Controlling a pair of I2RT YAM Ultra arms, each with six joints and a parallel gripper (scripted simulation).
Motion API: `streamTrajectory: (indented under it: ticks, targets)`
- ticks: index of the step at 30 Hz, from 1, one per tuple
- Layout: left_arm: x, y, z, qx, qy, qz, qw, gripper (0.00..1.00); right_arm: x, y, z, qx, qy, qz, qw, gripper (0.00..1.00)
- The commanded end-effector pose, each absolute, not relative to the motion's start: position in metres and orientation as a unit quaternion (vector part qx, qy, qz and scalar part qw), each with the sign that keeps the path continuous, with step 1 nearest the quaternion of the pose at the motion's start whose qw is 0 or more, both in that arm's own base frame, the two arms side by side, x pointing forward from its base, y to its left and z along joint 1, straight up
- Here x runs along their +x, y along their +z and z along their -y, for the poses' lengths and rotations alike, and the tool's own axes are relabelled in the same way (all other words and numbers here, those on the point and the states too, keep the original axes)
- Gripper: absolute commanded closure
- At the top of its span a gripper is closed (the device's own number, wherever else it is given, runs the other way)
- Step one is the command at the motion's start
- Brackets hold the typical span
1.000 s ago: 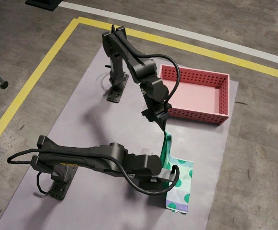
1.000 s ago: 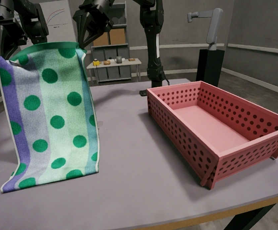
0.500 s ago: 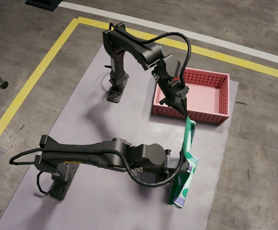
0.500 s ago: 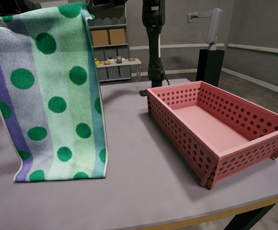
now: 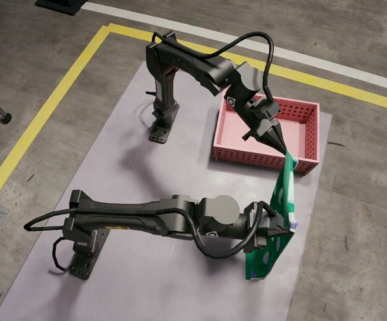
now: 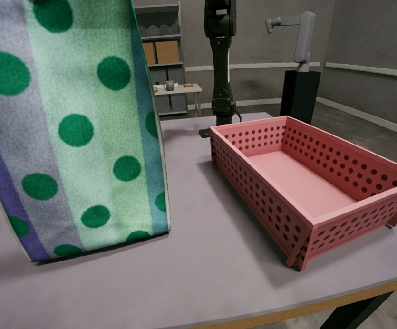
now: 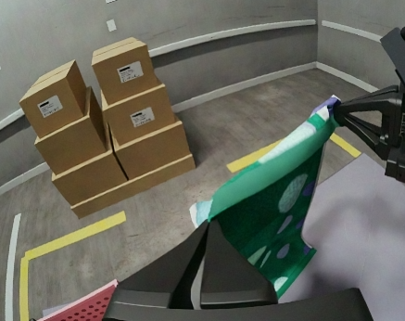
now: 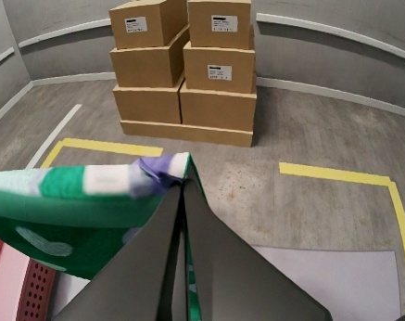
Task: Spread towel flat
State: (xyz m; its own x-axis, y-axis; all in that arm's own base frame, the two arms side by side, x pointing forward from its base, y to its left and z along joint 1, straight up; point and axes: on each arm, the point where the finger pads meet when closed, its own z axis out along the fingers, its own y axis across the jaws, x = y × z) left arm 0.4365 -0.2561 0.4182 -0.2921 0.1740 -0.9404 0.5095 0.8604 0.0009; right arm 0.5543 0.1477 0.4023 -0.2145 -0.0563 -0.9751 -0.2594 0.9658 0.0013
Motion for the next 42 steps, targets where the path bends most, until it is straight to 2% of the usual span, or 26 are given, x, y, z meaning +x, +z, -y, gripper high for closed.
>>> streamTrajectory:
  ticks: [1, 4, 7, 9, 13, 15, 19, 20, 42]
  targets:
    - [0.451, 0.449, 0.250, 0.193, -0.153, -0.764, 0.596, 1.00, 0.570, 0.449, -0.142, -0.085, 0.083, -0.709, 0.695, 1.00]
    - [0.466, 0.467, 0.243, 0.179, -0.151, -0.750, 0.619, 1.00, 0.582, 0.468, -0.158, -0.085, 0.097, -0.658, 0.742, 1.00]
    - [0.466, 0.467, 0.243, 0.179, -0.151, -0.750, 0.619, 1.00, 0.583, 0.468, -0.154, -0.083, 0.095, -0.658, 0.742, 1.00]
    - [0.478, 0.475, 0.236, 0.172, -0.144, -0.754, 0.617, 1.00, 0.593, 0.483, -0.166, -0.080, 0.107, -0.601, 0.788, 1.00]
    - [0.478, 0.475, 0.237, 0.173, -0.144, -0.754, 0.617, 1.00, 0.595, 0.483, -0.159, -0.075, 0.103, -0.597, 0.792, 1.00]
    - [0.488, 0.487, 0.232, 0.166, -0.140, -0.751, 0.623, 1.00, 0.603, 0.494, -0.170, -0.073, 0.113, -0.550, 0.824, 1.00]
    - [0.488, 0.487, 0.232, 0.166, -0.140, -0.751, 0.623, 1.00, 0.605, 0.494, -0.163, -0.069, 0.108, -0.550, 0.825, 1.00]
    - [0.496, 0.495, 0.228, 0.161, -0.138, -0.749, 0.628, 1.00, 0.611, 0.503, -0.171, -0.067, 0.116, -0.515, 0.847, 1.00]
    - [0.503, 0.501, 0.225, 0.156, -0.136, -0.746, 0.633, 1.00, 0.617, 0.509, -0.173, -0.063, 0.119, -0.486, 0.863, 1.00]
